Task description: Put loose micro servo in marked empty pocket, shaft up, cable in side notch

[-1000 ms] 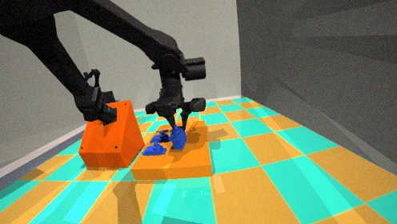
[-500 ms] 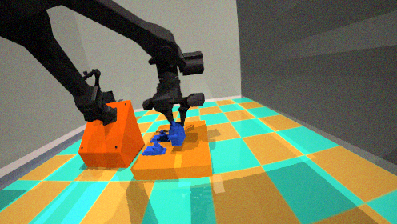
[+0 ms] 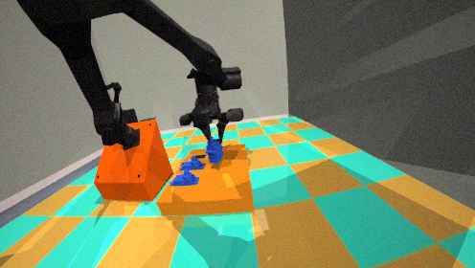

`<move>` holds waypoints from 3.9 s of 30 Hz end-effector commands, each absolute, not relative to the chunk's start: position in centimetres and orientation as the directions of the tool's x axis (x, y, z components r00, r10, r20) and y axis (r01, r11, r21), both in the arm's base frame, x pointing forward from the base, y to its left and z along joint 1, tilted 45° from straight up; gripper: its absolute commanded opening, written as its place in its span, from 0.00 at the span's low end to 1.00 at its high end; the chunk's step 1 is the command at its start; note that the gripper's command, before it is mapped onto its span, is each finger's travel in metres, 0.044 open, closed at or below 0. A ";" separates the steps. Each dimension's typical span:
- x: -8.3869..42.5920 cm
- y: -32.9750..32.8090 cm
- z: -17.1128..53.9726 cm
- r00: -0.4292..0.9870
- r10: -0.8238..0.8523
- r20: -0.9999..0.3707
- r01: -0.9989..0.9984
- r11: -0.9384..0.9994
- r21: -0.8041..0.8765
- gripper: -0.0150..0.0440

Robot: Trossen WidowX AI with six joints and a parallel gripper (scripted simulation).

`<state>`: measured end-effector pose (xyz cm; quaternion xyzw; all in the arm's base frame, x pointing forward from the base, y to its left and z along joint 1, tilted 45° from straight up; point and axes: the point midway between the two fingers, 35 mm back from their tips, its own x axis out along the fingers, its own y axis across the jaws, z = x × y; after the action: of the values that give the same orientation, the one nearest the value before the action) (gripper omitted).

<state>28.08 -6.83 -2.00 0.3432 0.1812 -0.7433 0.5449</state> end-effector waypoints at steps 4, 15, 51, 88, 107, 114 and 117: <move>29.0 -3.6 -4.8 -0.158 -0.682 -0.714 0.933 -0.340 0.118 0.25; 29.3 -2.3 -6.2 -0.158 -0.682 -0.714 0.943 -0.318 0.095 0.25; 29.3 -2.3 -6.2 -0.158 -0.681 -0.715 0.602 0.507 -0.617 0.25; 24.0 -1.0 -6.2 -0.160 -0.680 -0.715 0.154 0.698 -0.699 0.25; 18.5 0.1 -6.4 -0.162 -0.679 -0.716 0.152 0.699 -0.698 0.25; 18.4 -0.6 -7.2 -0.162 -0.680 -0.715 0.152 0.699 -0.699 0.25; 18.3 -1.0 -7.5 -0.162 -0.680 -0.715 0.152 0.699 -0.699 0.25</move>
<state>18.24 -0.63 -7.16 -0.1902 0.6859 -0.3387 0.6153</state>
